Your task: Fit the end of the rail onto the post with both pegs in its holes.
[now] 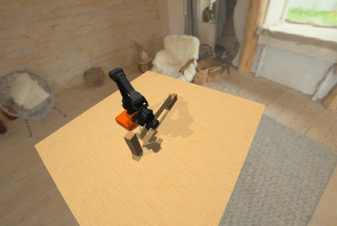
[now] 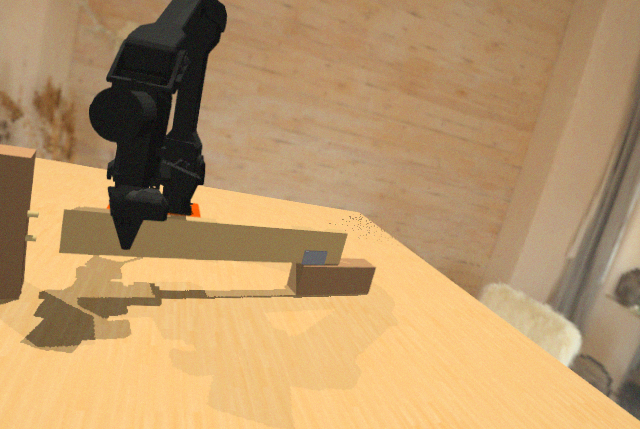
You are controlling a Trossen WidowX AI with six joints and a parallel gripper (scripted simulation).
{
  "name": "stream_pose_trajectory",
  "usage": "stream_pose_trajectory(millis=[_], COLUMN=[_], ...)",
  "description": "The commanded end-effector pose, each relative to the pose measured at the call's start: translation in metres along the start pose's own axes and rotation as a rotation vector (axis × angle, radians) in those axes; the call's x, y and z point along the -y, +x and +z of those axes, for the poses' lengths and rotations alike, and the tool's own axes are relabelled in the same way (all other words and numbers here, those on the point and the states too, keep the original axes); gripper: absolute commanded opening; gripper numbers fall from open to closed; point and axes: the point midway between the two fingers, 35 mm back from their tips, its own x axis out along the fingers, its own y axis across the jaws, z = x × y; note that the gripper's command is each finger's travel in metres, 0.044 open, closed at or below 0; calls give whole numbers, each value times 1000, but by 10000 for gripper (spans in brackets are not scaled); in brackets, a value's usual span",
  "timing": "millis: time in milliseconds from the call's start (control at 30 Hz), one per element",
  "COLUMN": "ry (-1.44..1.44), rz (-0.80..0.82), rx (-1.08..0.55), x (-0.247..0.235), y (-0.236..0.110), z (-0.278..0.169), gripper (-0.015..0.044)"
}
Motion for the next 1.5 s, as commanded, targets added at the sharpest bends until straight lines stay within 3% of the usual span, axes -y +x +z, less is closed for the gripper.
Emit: stream_pose_trajectory(millis=[0,1467], ry=[-1,-1], rz=[-4,-4], rx=[0,-1], x=[0,2], y=[-1,-3], z=[0,-10], gripper=[0,0])
